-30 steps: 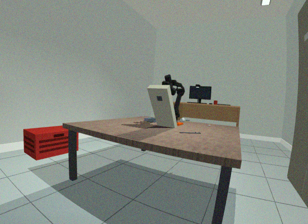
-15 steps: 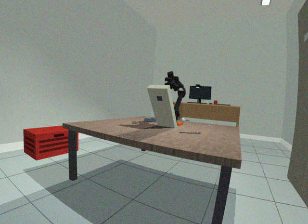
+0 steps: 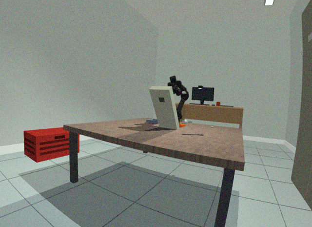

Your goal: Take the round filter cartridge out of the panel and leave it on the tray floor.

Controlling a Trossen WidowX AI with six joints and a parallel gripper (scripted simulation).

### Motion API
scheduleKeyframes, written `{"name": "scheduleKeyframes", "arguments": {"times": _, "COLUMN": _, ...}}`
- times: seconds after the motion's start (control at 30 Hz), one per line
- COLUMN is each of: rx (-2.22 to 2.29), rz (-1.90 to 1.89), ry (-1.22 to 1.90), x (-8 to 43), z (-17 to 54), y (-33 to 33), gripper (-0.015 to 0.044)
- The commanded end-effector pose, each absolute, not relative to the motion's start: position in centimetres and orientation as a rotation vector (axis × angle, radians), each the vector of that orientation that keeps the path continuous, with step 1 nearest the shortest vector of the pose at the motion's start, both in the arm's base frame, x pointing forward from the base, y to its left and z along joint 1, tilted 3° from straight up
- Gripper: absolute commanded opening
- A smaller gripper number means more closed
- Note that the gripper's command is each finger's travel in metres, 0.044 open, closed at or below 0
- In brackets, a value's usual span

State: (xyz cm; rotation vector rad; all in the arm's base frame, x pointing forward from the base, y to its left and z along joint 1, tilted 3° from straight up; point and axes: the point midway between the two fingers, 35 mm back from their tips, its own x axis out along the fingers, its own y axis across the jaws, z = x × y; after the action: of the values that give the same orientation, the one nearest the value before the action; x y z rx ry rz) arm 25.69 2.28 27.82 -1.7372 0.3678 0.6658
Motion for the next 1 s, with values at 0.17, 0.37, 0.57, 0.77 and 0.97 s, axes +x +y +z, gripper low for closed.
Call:
{"name": "scheduleKeyframes", "arguments": {"times": 0.17, "rx": -1.742, "rz": 0.66, "ry": 0.36, "x": 24.4, "z": 25.6, "y": 2.2, "gripper": 0.0}}
{"name": "scheduleKeyframes", "arguments": {"times": 0.37, "rx": -1.737, "rz": 0.668, "ry": 0.372, "x": 24.1, "z": 24.7, "y": 2.1, "gripper": 0.0026}}
{"name": "scheduleKeyframes", "arguments": {"times": 0.57, "rx": -1.737, "rz": 0.668, "ry": 0.372, "x": 24.1, "z": 24.7, "y": 2.1, "gripper": 0.0102}}
{"name": "scheduleKeyframes", "arguments": {"times": 0.77, "rx": -1.737, "rz": 0.668, "ry": 0.372, "x": 24.1, "z": 24.7, "y": 2.1, "gripper": 0.0102}}
{"name": "scheduleKeyframes", "arguments": {"times": 0.97, "rx": -1.737, "rz": 0.668, "ry": 0.372, "x": 24.1, "z": 24.7, "y": 2.1, "gripper": 0.0102}}
